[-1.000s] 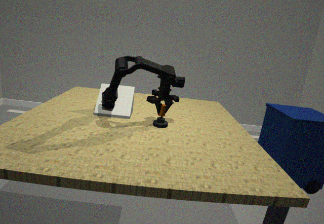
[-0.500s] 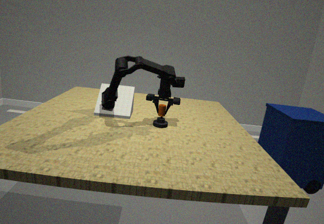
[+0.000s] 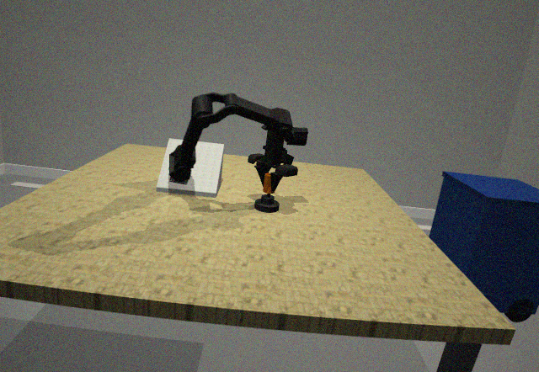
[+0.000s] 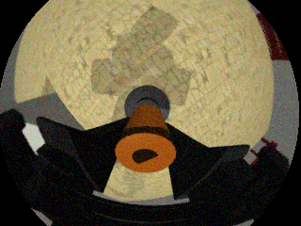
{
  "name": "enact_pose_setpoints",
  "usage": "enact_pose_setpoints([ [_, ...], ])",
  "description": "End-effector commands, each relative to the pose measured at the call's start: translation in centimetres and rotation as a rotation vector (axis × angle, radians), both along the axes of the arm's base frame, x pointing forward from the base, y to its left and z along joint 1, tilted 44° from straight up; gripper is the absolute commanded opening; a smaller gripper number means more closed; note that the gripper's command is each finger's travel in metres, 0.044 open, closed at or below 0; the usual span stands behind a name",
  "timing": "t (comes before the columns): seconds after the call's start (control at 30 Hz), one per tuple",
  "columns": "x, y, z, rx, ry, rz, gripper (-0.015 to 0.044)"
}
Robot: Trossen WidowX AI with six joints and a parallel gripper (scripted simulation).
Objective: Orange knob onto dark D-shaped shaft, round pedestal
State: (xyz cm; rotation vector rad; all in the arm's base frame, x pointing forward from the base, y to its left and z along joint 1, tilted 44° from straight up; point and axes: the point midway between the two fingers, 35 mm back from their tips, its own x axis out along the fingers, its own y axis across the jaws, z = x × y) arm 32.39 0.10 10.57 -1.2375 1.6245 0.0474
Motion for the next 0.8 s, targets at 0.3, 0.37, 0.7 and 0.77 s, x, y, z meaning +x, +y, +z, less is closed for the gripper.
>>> enact_pose_setpoints([
  [0.3, -0.44, 0.04, 0.6, 0.072, -0.607, -0.637, 0.0],
  [0.37, -0.44, 0.05, 0.59, 0.072, -0.607, -0.637, 0.0],
  [0.7, -0.39, 0.08, 0.43, 0.072, -0.607, -0.637, 0.0],
  [0.77, -0.35, 0.06, 0.35, 0.072, -0.607, -0.637, 0.0],
])
